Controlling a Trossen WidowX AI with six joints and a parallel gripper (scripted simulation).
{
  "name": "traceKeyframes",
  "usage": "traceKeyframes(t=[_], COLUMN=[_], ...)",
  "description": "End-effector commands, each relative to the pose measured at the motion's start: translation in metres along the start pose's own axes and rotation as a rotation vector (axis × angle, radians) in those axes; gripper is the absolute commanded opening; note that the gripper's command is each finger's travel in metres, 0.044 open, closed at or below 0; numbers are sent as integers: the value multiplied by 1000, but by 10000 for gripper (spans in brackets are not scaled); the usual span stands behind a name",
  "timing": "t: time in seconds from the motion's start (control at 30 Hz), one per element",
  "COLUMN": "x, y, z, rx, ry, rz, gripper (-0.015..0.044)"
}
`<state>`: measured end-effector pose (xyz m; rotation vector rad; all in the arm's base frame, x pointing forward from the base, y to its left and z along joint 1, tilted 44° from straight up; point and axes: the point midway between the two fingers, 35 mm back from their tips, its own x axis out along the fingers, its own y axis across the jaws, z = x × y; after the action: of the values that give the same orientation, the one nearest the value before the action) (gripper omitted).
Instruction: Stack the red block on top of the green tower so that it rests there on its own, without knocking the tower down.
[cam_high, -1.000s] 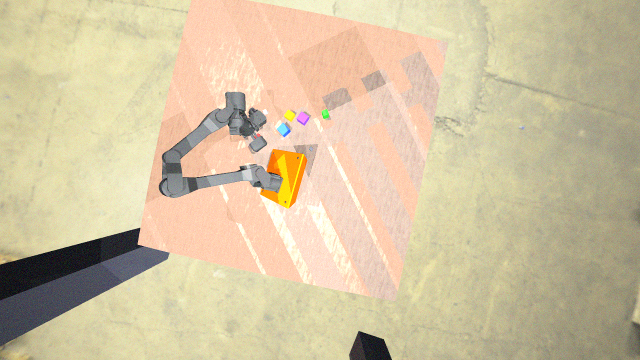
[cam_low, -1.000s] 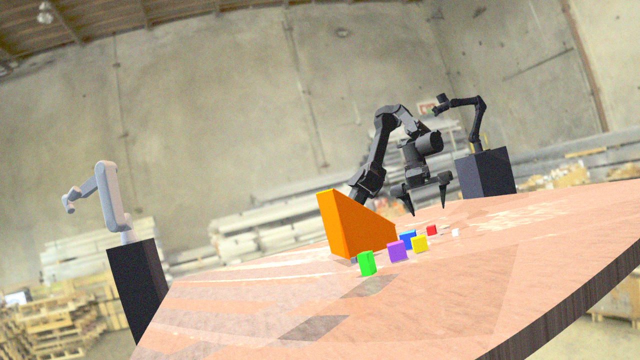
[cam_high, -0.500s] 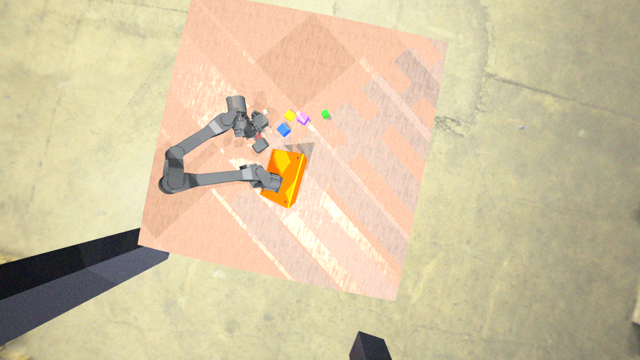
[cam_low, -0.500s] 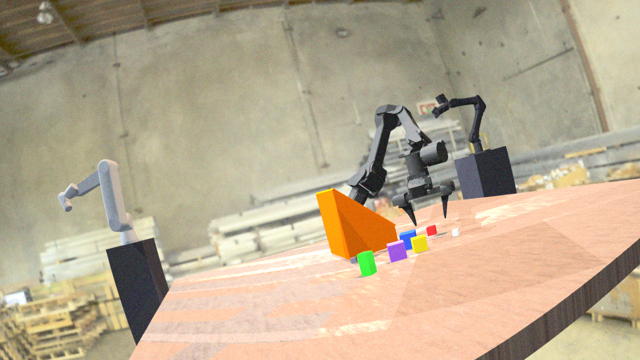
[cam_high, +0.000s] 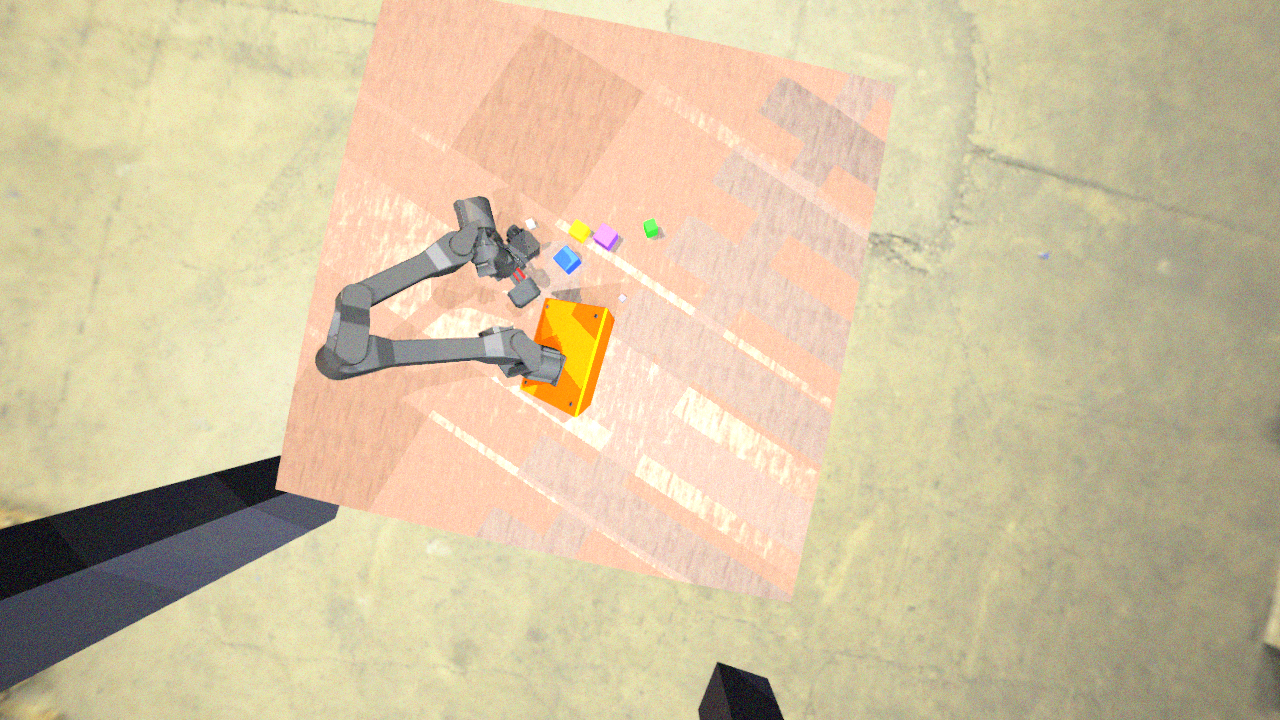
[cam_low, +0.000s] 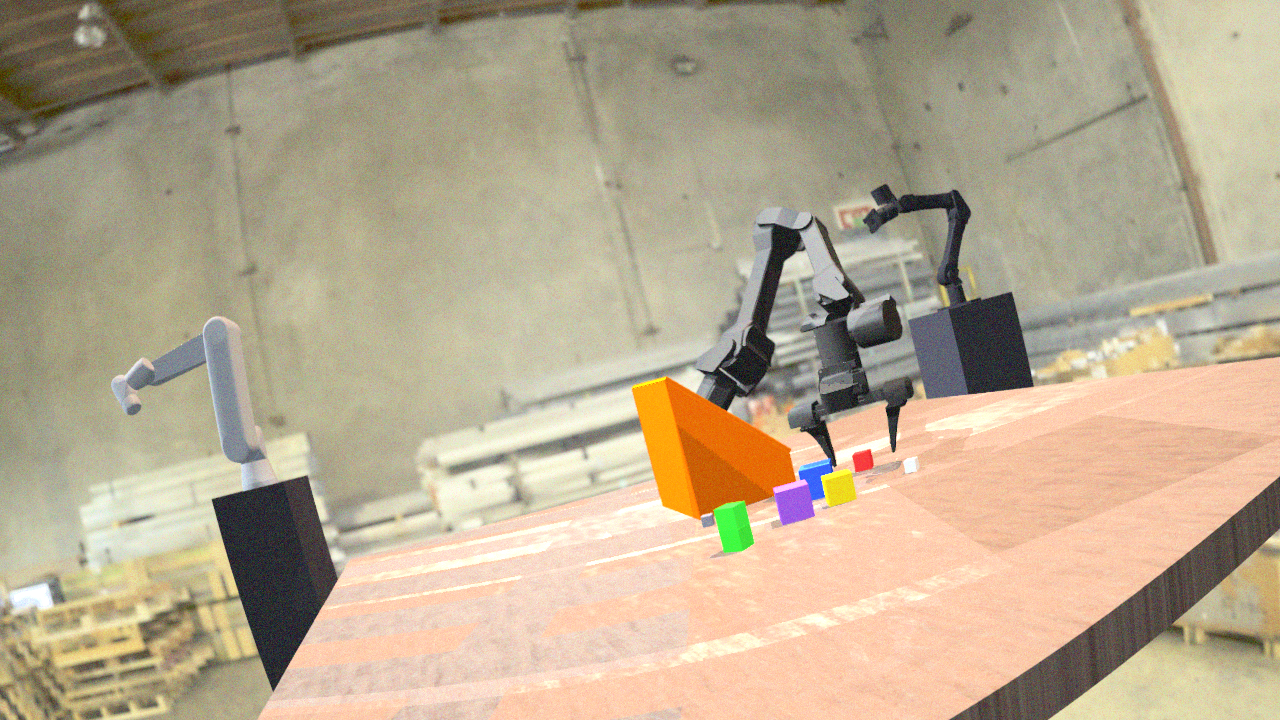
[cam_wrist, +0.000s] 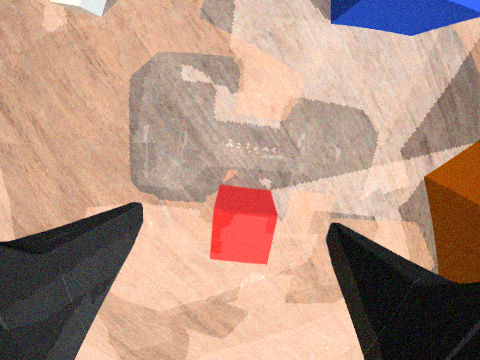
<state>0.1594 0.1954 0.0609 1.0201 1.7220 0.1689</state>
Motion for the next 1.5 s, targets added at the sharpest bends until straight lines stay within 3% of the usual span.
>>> traceKeyframes(t=[0.0, 0.5, 0.93, 1.2, 1.27, 1.47], x=[6, 5, 5, 5, 3, -18], y=[-2, -2, -2, -2, -2, -2], z=[0, 0, 0, 0, 0, 1], rx=[6, 6, 6, 6, 6, 6], ry=[2, 2, 2, 2, 2, 0], rz=[-8, -8, -8, -8, -8, -9], gripper=[440, 440, 99, 45, 0, 0])
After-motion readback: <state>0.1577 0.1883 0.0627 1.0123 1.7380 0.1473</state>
